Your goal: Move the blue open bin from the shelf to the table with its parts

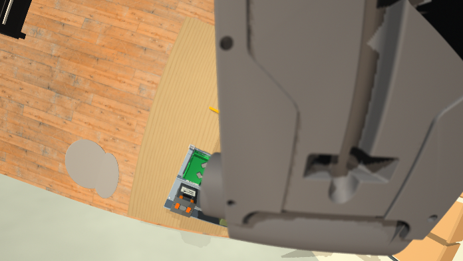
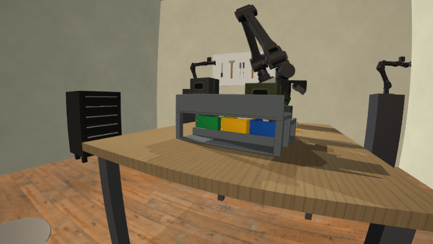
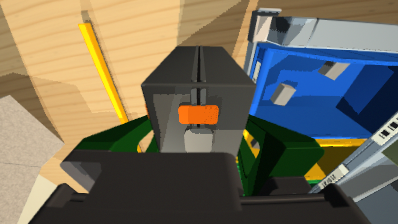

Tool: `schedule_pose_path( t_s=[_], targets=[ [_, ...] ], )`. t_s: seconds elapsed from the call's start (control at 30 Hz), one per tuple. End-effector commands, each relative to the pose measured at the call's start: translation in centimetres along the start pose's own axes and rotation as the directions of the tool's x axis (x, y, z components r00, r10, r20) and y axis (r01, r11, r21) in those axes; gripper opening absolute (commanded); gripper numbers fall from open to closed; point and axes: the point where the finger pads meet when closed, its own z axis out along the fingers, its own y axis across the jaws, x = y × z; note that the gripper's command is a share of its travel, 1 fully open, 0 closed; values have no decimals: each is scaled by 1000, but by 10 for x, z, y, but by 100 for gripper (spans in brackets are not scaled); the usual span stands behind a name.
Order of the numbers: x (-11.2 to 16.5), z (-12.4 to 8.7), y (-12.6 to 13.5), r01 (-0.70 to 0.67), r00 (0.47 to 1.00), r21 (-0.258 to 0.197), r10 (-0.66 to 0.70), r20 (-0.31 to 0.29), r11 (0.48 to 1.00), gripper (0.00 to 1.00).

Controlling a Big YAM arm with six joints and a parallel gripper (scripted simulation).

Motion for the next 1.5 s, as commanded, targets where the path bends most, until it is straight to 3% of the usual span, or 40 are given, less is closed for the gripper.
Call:
schedule_pose_path(
  t_s=[0.0, 0.43, 1.47],
  targets=[
    [-6, -30, -8, -1, 1000, 39, 0, 17, 999, 0],
    [-4, -31, -12, 12, 1000, 45, -13, 19, 999, 0],
    [60, -22, -15, -16, 1000, 43, 16, 15, 999, 0]
  ],
)
